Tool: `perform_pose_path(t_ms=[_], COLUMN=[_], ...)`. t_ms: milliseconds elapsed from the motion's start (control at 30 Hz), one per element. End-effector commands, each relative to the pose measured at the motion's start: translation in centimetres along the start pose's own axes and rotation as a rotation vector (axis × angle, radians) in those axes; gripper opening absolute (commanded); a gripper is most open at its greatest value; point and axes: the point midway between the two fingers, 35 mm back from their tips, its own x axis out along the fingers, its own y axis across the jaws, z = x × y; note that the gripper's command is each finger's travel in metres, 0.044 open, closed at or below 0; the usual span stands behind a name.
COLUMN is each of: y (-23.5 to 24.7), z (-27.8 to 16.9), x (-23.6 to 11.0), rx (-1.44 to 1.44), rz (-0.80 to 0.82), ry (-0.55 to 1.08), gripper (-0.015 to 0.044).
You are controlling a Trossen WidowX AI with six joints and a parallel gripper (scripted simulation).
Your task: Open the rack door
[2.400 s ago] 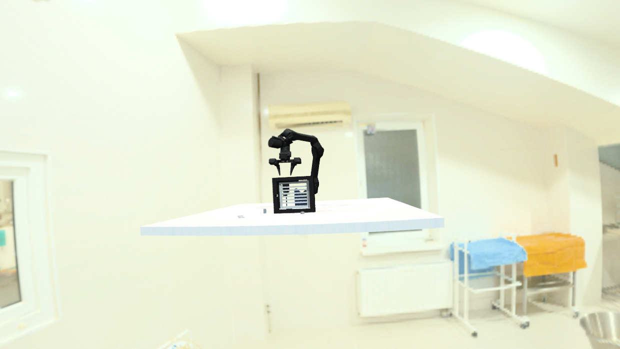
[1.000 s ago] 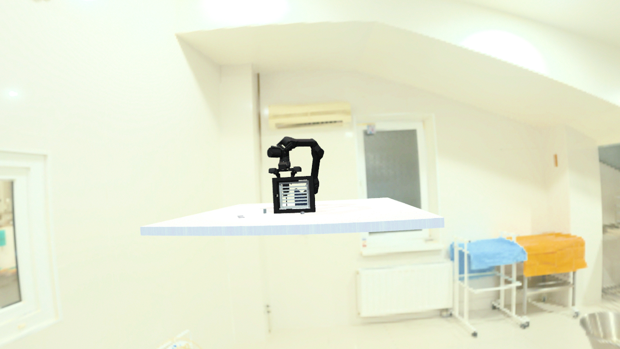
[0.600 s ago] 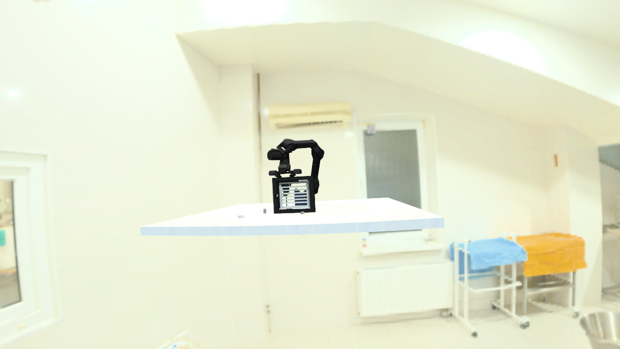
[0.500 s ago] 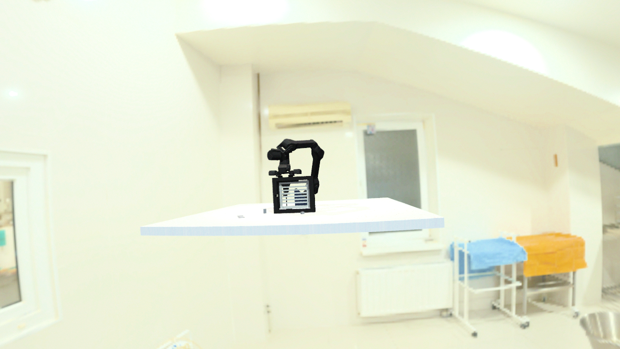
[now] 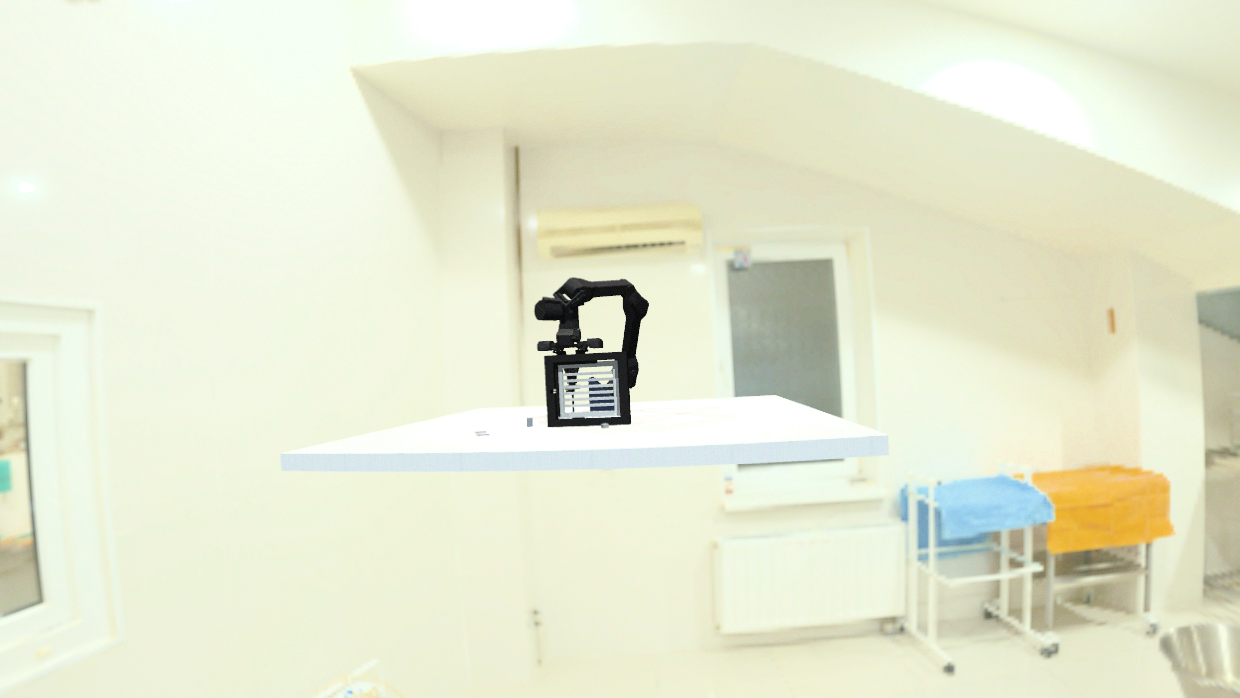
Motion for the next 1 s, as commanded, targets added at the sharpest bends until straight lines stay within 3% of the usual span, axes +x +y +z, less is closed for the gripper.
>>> perform_pose_path(t_ms=[0, 967], y=[0.00, 0.00], z=[-0.02, -0.02], x=[0.06, 0.06], rx=[0.011, 1.407], rz=[0.001, 0.000], ry=[0.002, 0.002], gripper=[0.0026, 0.0026])
